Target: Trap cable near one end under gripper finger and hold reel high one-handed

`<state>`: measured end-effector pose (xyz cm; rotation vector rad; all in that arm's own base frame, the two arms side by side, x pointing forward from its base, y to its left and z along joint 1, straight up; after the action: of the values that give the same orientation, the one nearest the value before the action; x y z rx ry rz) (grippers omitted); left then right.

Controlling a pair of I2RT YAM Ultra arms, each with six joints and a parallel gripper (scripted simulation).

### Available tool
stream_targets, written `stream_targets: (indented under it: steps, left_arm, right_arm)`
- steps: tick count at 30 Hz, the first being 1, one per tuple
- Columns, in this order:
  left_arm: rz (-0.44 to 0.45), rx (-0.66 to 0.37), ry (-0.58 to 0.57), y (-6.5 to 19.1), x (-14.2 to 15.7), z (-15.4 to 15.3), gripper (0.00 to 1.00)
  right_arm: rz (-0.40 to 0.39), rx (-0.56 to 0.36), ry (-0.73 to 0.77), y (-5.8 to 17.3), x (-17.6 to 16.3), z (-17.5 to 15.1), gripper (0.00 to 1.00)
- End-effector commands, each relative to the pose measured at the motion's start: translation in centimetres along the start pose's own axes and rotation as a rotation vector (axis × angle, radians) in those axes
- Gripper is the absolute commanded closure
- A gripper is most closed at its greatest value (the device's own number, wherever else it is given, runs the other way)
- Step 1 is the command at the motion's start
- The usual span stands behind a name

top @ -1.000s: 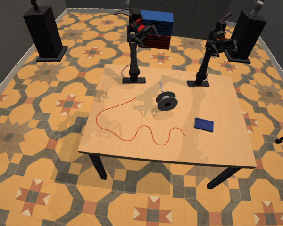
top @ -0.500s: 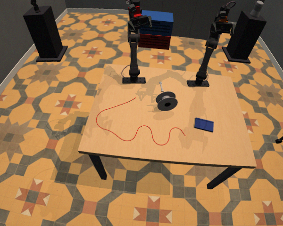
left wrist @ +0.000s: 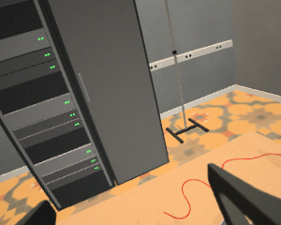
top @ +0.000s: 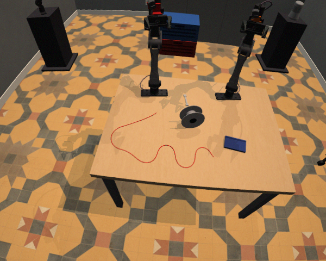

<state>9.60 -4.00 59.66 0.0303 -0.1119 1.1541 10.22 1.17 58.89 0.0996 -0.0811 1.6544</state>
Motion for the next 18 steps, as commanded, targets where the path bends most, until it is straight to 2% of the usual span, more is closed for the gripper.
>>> stream_targets:
  steps: [1,18]
  left_arm:
    - [-0.023,0.020,0.024,1.18,-0.37,-0.24,0.00]
    - [-0.009,0.017,0.024,1.20,-0.23,-0.09,0.00]
  right_arm:
    - [-0.011,-0.023,0.033,1.24,-0.28,0.47,0.00]
    - [-0.016,-0.033,0.034,1.49,-0.30,0.67,0.00]
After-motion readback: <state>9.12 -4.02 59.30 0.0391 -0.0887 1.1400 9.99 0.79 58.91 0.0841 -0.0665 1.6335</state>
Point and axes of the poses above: on each arm, the point where the finger pads meet when closed, its own y axis back along the fingers, its own x axis across the jaws, z = x × y, the point moved 6 cm from there along y, back along the fingers, and after that the axes turned 5 degrees about -y, right-handed, at the moved point
